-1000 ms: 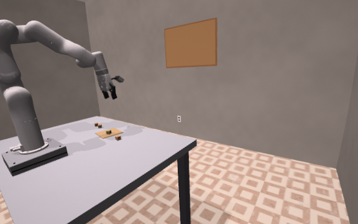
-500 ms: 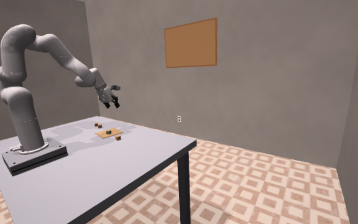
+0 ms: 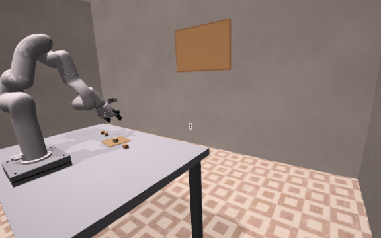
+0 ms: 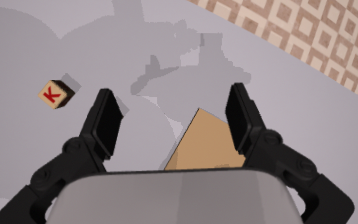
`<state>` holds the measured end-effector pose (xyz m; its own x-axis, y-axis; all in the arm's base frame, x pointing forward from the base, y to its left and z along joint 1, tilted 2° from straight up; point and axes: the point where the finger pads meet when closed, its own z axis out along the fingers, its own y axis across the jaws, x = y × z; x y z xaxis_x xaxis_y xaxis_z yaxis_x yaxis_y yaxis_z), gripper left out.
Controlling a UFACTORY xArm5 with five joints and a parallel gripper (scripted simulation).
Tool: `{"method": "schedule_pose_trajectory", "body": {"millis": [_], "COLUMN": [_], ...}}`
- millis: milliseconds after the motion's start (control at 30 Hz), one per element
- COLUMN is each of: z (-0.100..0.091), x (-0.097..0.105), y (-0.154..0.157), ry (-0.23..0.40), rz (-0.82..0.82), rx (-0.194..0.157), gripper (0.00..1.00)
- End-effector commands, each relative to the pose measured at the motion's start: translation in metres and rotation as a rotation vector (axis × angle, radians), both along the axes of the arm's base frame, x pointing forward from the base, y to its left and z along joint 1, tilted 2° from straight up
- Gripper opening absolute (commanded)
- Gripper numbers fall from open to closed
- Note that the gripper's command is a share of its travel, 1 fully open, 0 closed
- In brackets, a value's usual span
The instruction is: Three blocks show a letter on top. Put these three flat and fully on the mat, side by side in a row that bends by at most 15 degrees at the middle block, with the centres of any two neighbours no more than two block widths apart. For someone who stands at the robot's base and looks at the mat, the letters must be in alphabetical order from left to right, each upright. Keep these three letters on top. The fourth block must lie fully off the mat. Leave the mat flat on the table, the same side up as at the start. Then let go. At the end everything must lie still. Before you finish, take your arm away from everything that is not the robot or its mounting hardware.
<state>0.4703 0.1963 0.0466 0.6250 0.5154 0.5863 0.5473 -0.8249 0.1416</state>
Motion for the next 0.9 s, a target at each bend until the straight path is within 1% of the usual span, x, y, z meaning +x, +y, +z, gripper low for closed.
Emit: {"method": "schedule_pose_trajectory", "body": {"millis": [0, 33, 167, 233, 367, 533, 700, 867], "z": [-0.008, -0.008, -0.014, -0.014, -0.016, -0.015, -0.014, -0.014], "x": [-0.012, -0.012, -0.032, -0.032, -0.050, -0.067, -0.078, -0.081], "y": [0.018, 0.018, 0.033, 0.033, 0.042, 0.049, 0.053, 0.054], "ry": [-0.087, -0.087, -0.161, -0.161, -0.220, -0.272, -0.303, -0.313], "rz": [0.062, 0.062, 0.125, 0.125, 0.173, 0.216, 0.241, 0.249], "rx": [0.021, 0.021, 0.037, 0.037, 0.052, 0.066, 0.075, 0.078], "gripper": [1.00, 1.00, 1.00, 1.00, 1.00, 1.00, 1.00, 1.00]}}
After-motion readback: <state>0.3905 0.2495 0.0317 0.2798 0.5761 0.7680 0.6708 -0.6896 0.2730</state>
